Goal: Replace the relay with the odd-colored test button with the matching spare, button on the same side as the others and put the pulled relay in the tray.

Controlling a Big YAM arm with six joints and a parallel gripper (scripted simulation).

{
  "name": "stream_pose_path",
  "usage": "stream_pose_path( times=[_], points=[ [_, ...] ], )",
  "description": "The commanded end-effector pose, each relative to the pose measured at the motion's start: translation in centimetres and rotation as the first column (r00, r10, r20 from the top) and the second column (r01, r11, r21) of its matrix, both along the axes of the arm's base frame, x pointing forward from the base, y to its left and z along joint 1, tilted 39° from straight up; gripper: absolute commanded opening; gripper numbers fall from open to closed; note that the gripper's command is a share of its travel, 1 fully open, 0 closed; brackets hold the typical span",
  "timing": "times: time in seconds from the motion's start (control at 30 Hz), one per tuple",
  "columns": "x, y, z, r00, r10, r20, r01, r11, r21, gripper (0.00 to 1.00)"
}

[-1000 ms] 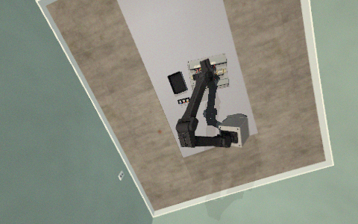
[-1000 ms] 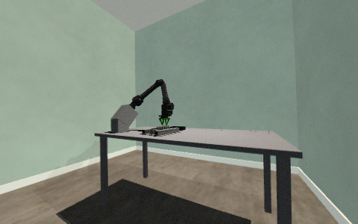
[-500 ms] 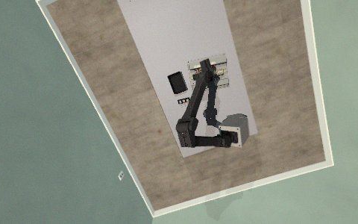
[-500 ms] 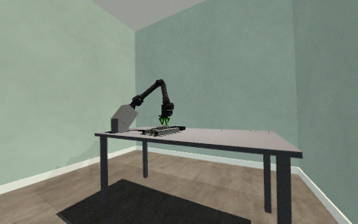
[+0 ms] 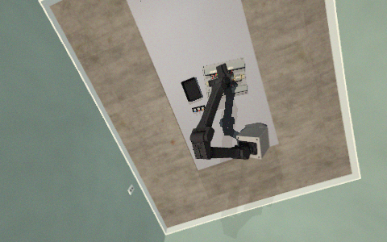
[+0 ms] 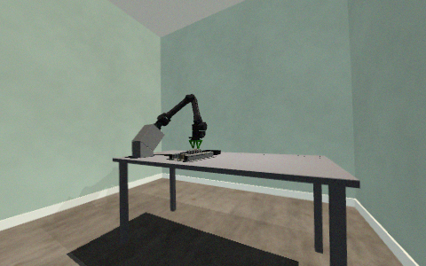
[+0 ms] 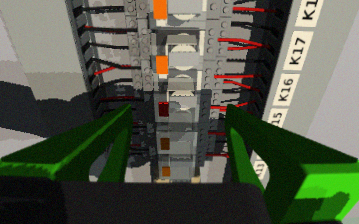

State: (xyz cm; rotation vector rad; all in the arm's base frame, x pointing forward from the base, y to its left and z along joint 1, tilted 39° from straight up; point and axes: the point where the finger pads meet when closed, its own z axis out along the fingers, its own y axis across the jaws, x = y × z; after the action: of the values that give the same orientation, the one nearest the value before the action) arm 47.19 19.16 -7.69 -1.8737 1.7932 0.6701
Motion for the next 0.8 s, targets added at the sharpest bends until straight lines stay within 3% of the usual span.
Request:
stream_pose_path(
  times=[0.0,0.37,0.77],
  points=[
    [1.6,-1.4,1.6,0.999,-0.024,0.034,0.024,1.000,0.004,0.59],
    [1.5,-1.2,0.9,0.999,-0.027,0.026,0.027,1.000,0.003,0.59],
    [0.7,0.8,-0.8,1.000,-0.007,0.014,0.007,1.000,0.001,0.59]
  ],
)
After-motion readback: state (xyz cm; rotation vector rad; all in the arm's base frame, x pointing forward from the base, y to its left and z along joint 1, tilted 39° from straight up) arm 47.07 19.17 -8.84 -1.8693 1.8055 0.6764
